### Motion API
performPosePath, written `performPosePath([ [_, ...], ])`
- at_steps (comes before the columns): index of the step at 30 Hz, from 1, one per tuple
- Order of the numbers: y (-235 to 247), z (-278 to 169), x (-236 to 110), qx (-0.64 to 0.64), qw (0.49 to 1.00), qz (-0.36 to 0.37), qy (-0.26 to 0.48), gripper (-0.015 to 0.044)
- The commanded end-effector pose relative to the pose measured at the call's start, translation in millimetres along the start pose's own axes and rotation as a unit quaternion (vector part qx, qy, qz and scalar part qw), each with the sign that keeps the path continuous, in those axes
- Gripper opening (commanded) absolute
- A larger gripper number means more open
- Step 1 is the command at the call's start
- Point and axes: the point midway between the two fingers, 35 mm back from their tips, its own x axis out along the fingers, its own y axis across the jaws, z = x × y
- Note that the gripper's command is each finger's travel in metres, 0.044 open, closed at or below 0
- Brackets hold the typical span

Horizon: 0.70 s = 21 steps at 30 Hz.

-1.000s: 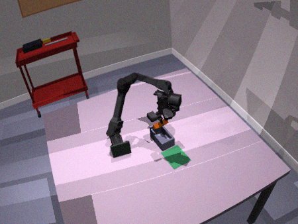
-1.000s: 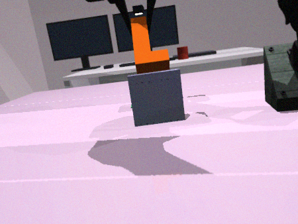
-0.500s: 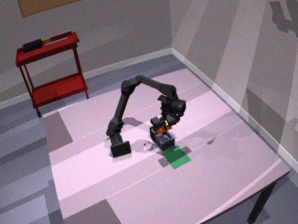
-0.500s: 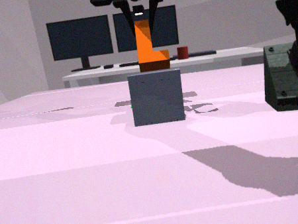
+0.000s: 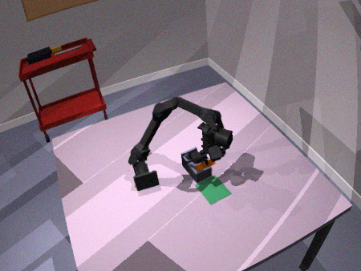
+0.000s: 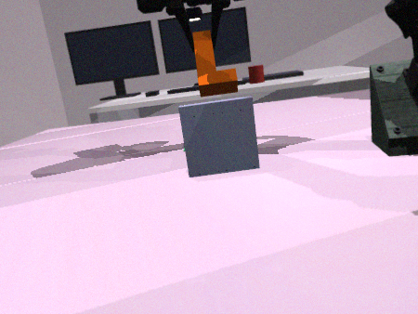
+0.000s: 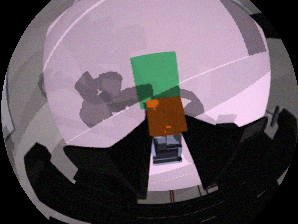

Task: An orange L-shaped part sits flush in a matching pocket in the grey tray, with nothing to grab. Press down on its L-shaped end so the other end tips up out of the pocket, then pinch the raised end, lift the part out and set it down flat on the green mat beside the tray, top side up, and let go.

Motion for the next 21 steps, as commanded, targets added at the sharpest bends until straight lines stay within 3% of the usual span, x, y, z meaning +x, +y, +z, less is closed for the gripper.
performPosePath([
  [1,-1.1,17.5,-0.9,-0.002,1.0,-0.001,-0.003,0.0],
  [11,-3.6,49.7,-1.5,-0.003,1.0,-0.001,-0.004,0.0],
  [21,-3.6,51.8,5.4,-0.003,1.0,-0.001,-0.004,0.0],
])
